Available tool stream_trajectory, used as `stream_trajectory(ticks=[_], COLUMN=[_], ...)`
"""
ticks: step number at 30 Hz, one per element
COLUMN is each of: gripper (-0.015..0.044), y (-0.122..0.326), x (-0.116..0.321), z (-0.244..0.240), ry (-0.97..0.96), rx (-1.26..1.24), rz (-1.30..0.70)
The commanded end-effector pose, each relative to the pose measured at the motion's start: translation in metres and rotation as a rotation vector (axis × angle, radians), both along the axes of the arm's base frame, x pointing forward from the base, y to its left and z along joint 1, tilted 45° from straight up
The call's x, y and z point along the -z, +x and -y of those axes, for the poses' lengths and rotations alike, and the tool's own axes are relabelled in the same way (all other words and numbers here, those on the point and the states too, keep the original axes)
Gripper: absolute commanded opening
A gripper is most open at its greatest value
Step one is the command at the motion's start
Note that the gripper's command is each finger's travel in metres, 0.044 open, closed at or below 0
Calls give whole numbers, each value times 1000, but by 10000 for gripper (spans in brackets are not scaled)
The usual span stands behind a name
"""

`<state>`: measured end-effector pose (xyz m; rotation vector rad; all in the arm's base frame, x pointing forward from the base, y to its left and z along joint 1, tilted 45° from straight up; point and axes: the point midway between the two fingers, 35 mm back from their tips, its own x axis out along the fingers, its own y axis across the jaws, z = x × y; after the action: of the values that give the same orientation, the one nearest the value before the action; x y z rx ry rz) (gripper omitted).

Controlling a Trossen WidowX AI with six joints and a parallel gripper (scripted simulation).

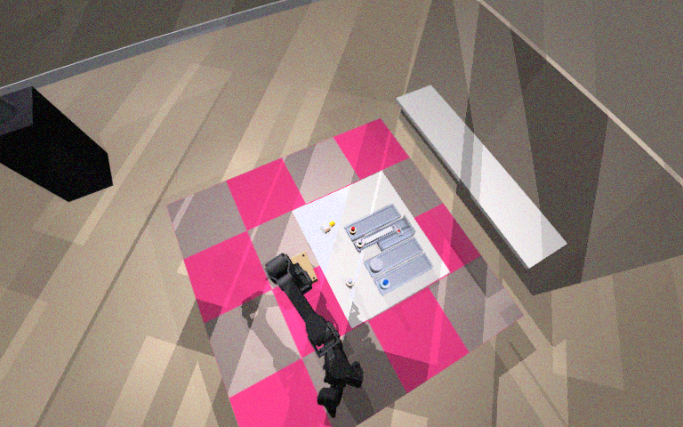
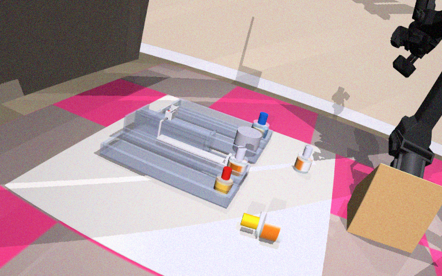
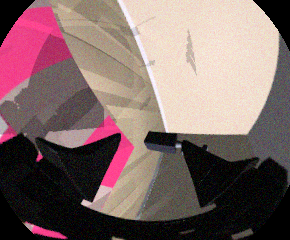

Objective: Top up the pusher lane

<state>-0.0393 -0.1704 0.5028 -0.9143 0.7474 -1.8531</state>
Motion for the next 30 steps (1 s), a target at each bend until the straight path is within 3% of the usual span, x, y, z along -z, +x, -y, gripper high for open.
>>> stream_trajectory(ticks=[1, 11, 17, 24, 30], gripper=[426, 440, 440, 440, 440], y=[1, 79, 148, 220, 253], x=[1, 67, 142, 233, 303], z=[1, 60, 73, 43, -11], ry=[3, 249, 520, 833, 1041], rx=[-4, -304, -459, -556, -564], rz=[1, 80, 124, 74, -68])
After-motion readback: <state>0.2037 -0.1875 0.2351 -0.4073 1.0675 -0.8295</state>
